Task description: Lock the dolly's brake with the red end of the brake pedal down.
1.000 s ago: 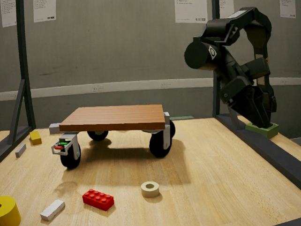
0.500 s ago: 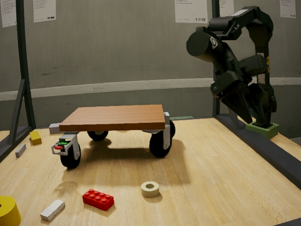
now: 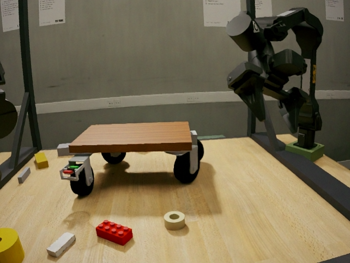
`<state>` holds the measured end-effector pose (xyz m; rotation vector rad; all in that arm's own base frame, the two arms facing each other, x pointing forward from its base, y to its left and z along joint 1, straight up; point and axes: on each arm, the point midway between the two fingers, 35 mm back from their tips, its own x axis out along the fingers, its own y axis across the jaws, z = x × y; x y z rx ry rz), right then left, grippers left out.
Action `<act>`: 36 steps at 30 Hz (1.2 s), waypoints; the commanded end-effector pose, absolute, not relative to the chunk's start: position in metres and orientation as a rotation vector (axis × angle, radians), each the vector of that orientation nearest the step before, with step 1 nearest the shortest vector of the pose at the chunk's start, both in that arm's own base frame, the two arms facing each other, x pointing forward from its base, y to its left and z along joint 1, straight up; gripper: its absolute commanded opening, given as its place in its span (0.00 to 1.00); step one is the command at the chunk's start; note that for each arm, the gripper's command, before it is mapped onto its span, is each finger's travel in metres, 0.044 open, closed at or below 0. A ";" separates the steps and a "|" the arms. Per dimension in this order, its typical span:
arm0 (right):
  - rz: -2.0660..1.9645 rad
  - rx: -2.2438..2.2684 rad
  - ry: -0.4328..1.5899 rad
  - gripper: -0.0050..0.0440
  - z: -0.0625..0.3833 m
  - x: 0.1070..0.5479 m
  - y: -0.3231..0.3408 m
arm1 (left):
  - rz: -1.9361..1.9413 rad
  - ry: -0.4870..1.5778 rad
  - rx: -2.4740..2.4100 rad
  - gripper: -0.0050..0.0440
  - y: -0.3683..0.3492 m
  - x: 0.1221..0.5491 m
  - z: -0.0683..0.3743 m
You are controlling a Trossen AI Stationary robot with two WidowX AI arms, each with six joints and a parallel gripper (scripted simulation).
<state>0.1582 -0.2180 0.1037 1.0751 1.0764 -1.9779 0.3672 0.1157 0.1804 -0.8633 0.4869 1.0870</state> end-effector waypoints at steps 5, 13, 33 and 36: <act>-1.503 0.857 1.385 0.10 0.107 0.198 -0.206 | 0.849 0.465 -0.797 1.00 0.096 0.369 0.206; -1.058 0.591 1.583 0.10 0.109 0.230 -0.188 | 0.660 0.432 -0.699 1.00 0.079 0.368 0.225; 0.142 -0.267 1.661 0.00 0.117 0.309 -0.121 | 0.214 0.210 -0.327 1.00 0.032 0.349 0.281; 0.322 -0.413 1.617 0.00 0.118 0.320 -0.107 | 0.157 0.160 -0.257 1.00 0.024 0.342 0.290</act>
